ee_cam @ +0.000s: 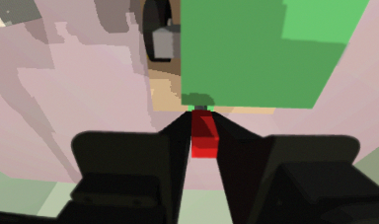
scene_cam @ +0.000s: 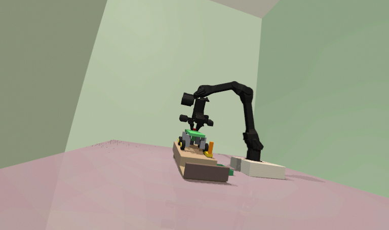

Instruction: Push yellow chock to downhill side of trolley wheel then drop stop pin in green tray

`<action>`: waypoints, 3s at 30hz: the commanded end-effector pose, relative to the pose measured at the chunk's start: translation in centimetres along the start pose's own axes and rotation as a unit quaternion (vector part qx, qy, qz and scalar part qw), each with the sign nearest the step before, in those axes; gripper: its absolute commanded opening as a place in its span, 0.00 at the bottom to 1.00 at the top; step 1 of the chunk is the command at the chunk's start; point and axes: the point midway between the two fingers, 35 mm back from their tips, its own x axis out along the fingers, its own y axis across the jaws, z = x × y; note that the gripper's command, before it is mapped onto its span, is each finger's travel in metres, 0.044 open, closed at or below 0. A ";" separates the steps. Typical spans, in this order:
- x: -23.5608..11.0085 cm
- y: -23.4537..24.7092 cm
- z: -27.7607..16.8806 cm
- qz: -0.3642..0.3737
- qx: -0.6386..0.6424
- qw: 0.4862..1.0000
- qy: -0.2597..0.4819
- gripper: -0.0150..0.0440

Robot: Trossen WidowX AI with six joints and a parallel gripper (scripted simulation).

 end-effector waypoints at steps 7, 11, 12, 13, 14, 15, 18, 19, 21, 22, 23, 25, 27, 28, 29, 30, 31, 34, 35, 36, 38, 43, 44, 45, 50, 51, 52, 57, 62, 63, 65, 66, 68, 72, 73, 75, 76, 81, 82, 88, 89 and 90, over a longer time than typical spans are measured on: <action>-0.9 0.0 -0.1 -0.002 0.003 1.000 0.001 0.25; -1.2 0.0 -0.2 -0.002 0.003 1.000 0.001 0.25; -1.2 0.0 -0.2 -0.002 0.003 1.000 0.001 0.25; -1.3 0.0 -0.2 -0.002 0.003 1.000 0.001 0.25; -1.4 0.0 -0.2 -0.002 0.003 1.000 0.001 0.25; -1.4 0.0 -0.2 -0.002 0.003 1.000 0.001 0.25; -1.6 0.0 -0.2 -0.002 0.003 1.000 0.001 0.25; -1.7 0.0 -0.2 -0.002 0.003 1.000 0.001 0.25; -1.8 0.0 -0.2 -0.002 0.003 1.000 0.001 0.25; -1.9 0.0 -0.2 -0.002 0.003 1.000 0.001 0.25; -1.9 0.0 -0.2 -0.002 0.003 1.000 0.001 0.25; -2.1 0.0 -0.2 -0.002 0.003 1.000 0.001 0.25; -2.2 0.0 -0.2 -0.002 0.003 1.000 0.001 0.25; -2.2 0.0 -0.2 -0.002 0.003 1.000 0.001 0.25; -2.3 0.0 -0.2 -0.002 0.003 1.000 0.001 0.25; -2.4 0.0 -0.2 -0.002 0.003 1.000 0.001 0.25; -2.4 0.0 -0.3 -0.002 0.003 1.000 0.001 0.25; -2.6 0.0 -0.3 -0.002 0.003 1.000 0.001 0.25; -2.6 0.0 -0.3 -0.002 0.003 1.000 0.001 0.25; -2.7 0.0 -0.4 -0.002 0.003 1.000 0.001 0.25; -2.8 0.0 -0.4 -0.002 0.003 1.000 0.001 0.25; -3.0 0.0 -0.5 -0.002 0.003 1.000 0.001 0.25; -3.0 -0.1 -0.5 -0.002 0.003 1.000 0.001 0.25; -3.1 -0.1 -0.6 -0.002 0.003 1.000 0.001 0.25; -3.3 -0.1 -0.7 -0.002 0.003 1.000 0.001 0.25; -3.3 -0.1 -0.8 -0.002 0.003 1.000 0.001 0.25; -3.2 -0.1 -1.0 -0.002 0.003 1.000 0.001 0.25; -3.0 -0.1 -1.8 -0.002 0.003 1.000 0.002 0.25; -2.9 0.0 -2.6 -0.002 0.003 1.000 0.002 0.25; -2.9 0.0 -2.8 -0.002 0.003 1.000 0.002 0.25; -2.9 0.0 -3.1 -0.002 0.003 1.000 0.002 0.25; -2.9 0.0 -3.2 -0.002 0.003 1.000 0.002 0.25; -2.9 -0.1 -3.5 -0.002 0.003 1.000 0.003 0.25; -2.9 0.3 -3.6 -0.002 0.003 1.000 0.003 0.25; -2.8 0.6 -3.5 -0.002 0.002 1.000 0.003 0.25; -2.8 1.3 -3.5 -0.001 0.002 1.000 0.003 0.25; -2.8 1.6 -3.5 -0.001 0.002 1.000 0.003 0.25; -2.7 3.2 -3.5 -0.001 0.002 1.000 0.003 0.25; -2.7 3.6 -3.5 0.000 0.002 1.000 0.003 0.25; -2.6 5.6 -3.6 0.000 0.002 1.000 0.003 0.25; -2.6 5.9 -3.6 0.001 0.002 1.000 0.003 0.25; -2.6 6.3 -3.6 0.001 0.002 1.000 0.003 0.25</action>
